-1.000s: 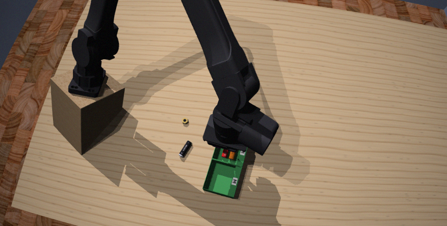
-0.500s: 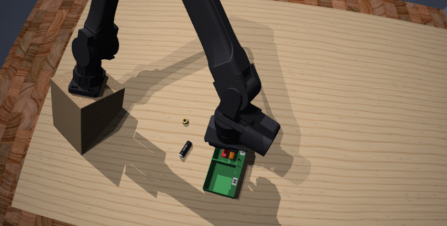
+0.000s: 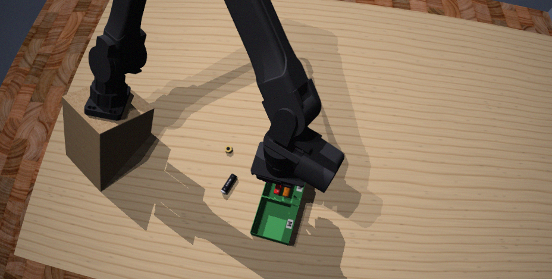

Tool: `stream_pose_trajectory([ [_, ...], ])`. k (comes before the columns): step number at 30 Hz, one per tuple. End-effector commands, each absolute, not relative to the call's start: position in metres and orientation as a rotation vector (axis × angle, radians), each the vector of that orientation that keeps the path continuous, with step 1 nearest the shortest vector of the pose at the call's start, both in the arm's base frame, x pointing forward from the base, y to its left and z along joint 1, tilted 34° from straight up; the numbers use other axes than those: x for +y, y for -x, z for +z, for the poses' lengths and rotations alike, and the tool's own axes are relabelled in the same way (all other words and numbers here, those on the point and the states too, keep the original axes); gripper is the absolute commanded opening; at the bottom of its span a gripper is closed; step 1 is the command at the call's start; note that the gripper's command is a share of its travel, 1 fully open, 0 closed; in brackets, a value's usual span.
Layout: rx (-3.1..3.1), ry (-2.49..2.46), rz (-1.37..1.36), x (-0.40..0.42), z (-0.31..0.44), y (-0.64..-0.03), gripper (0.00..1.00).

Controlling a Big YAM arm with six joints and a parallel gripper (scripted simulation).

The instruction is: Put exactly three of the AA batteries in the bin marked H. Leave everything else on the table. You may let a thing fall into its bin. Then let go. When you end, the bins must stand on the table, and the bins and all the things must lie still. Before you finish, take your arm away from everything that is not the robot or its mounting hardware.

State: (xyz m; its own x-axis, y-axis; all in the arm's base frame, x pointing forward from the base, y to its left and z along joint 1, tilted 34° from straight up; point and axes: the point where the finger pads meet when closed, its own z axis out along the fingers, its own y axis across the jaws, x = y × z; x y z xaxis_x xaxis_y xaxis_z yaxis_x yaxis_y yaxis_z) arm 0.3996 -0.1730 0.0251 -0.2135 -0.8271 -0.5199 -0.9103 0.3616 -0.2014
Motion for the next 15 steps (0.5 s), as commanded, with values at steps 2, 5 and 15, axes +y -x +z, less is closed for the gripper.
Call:
stream_pose_trajectory([
  [2, 2.073, 1.500, 0.202, -0.167, 0.019, -0.405, 0.09],
  [5, 2.073, 1.500, 0.202, -0.165, 0.014, -0.407, 0.09],
  [15, 2.075, 1.501, 0.202, -0.157, -0.001, -0.413, 0.09],
])
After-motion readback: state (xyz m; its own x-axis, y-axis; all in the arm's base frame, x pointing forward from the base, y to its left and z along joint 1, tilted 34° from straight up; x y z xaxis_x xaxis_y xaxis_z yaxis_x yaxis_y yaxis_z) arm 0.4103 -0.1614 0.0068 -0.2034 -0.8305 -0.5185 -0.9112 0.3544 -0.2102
